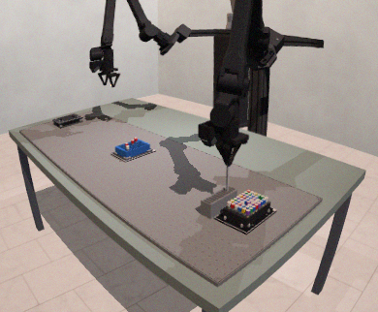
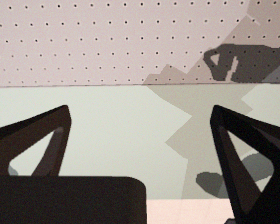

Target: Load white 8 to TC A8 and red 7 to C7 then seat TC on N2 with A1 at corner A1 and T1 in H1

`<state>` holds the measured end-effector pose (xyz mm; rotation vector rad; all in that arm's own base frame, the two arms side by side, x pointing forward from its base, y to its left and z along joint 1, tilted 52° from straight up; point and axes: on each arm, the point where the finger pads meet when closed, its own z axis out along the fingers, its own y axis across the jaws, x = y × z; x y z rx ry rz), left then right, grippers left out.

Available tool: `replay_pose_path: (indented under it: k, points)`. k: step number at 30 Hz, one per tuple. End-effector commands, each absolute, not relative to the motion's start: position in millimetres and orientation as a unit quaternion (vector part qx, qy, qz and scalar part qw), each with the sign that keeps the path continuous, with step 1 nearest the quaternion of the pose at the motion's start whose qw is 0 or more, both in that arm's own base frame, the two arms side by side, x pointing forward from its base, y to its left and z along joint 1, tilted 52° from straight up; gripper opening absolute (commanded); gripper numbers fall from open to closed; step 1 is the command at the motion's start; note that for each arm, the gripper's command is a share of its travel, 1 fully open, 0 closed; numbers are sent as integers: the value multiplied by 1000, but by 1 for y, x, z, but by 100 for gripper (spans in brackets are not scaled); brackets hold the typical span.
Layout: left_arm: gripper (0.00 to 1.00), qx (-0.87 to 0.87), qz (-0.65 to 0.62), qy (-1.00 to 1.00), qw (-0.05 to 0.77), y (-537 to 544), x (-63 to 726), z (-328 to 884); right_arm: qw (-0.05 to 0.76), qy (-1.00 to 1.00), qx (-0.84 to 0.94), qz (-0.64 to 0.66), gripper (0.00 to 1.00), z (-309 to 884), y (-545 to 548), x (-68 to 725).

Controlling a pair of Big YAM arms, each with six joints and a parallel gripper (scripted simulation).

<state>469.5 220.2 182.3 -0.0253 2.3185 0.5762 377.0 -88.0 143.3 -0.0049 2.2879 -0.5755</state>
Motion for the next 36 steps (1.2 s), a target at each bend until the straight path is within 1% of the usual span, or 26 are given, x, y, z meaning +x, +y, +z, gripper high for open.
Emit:
replay_pose_path:
  k: [1,36]
  points:
    - [7,-11,228,900,372,229,477,185,382,896,-9,-228,100,148,-87,379]
    - [7,-11,228,901,369,232,480,177,382,896,-9,-228,100,148,-87,379]
